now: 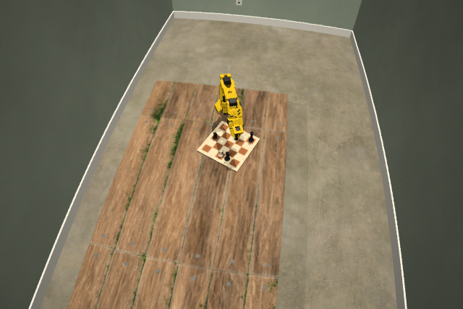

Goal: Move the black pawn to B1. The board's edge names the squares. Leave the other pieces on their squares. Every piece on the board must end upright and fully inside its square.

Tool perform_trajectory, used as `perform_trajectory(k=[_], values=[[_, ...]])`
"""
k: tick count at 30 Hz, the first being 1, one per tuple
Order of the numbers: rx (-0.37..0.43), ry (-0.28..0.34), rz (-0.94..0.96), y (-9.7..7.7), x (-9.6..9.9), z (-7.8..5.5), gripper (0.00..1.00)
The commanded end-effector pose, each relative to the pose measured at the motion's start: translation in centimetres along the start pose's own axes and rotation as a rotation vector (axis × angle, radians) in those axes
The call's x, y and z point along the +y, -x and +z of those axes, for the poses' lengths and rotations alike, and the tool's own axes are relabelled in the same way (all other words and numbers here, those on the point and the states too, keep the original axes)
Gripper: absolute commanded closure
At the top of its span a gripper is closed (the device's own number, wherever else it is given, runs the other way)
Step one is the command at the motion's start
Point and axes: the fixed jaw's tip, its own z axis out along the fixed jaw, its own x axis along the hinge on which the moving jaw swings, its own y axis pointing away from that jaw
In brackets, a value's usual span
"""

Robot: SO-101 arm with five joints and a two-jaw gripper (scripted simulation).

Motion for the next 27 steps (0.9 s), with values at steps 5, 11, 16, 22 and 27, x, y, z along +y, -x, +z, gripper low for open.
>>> perform_trajectory(k=[5, 11, 16, 22, 27], values=[[-0.010, -0.003, 0.004, 0.3, -0.2, -0.5, 1.00], [-0.009, -0.049, 0.080, 0.3, -2.5, -0.4, 1.00], [-0.009, -0.133, 0.218, 0.3, -6.8, -0.4, 1.00], [-0.009, -0.204, 0.335, 0.3, -10.7, -0.4, 1.00], [-0.010, -0.211, 0.346, 0.3, -11.1, -0.4, 1.00]])
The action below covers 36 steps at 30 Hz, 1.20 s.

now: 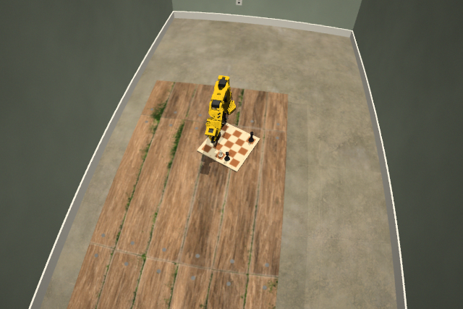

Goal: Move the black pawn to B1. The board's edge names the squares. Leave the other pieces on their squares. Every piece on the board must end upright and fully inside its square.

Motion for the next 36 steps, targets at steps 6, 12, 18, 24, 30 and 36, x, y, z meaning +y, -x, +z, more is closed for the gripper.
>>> perform_trajectory(k=[6, 12, 18, 24, 30, 36], values=[[0.016, -0.005, 0.008, -0.02, -0.29, 0.18, 1.00], [0.016, -0.003, 0.005, -0.05, -0.18, 0.44, 1.00], [0.016, 0.000, 0.001, -0.09, -0.07, 0.69, 1.00], [0.016, 0.000, 0.001, -0.09, -0.06, 0.70, 1.00], [0.016, 0.003, -0.005, -0.03, 0.13, 0.82, 1.00], [0.016, 0.004, -0.005, -0.02, 0.14, 0.83, 1.00]])
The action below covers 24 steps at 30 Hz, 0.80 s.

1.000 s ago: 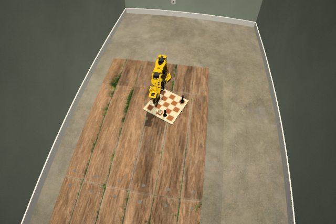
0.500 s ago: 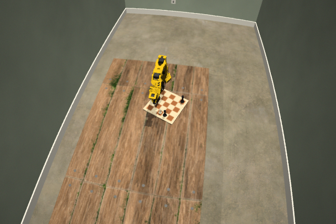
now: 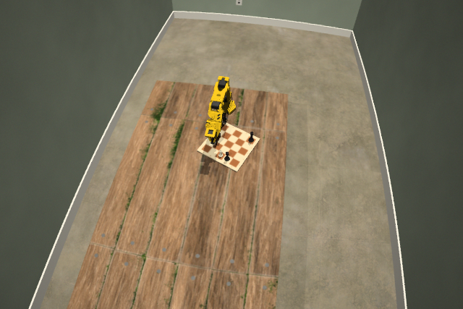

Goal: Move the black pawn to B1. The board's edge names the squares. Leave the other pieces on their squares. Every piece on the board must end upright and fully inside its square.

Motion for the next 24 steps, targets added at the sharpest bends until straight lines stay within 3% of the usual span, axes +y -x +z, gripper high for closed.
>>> perform_trajectory(k=[1, 11, 24], values=[[0.004, 0.005, -0.007, 0.0, 0.2, 0.3, 1.00], [0.004, 0.005, -0.007, -0.2, 0.2, 0.6, 1.00], [0.004, 0.005, -0.007, -0.9, 0.2, 1.9, 1.00]])
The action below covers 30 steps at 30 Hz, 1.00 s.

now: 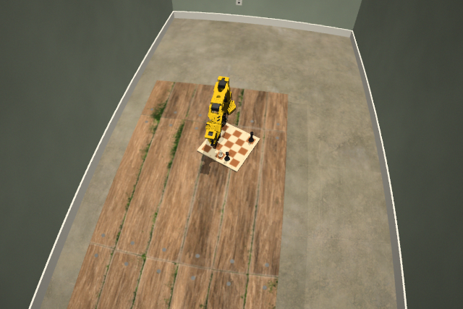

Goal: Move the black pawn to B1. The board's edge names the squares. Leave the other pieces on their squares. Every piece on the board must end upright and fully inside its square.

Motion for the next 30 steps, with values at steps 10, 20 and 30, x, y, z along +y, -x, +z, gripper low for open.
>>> perform_trajectory(k=[10, 20, 30], values=[[0.025, 0.005, -0.007, -1.8, 0.2, 2.6, 1.00], [0.025, 0.005, -0.007, -2.6, 0.2, 3.8, 1.00], [0.025, 0.005, -0.007, -3.0, 0.3, 4.5, 1.00]])
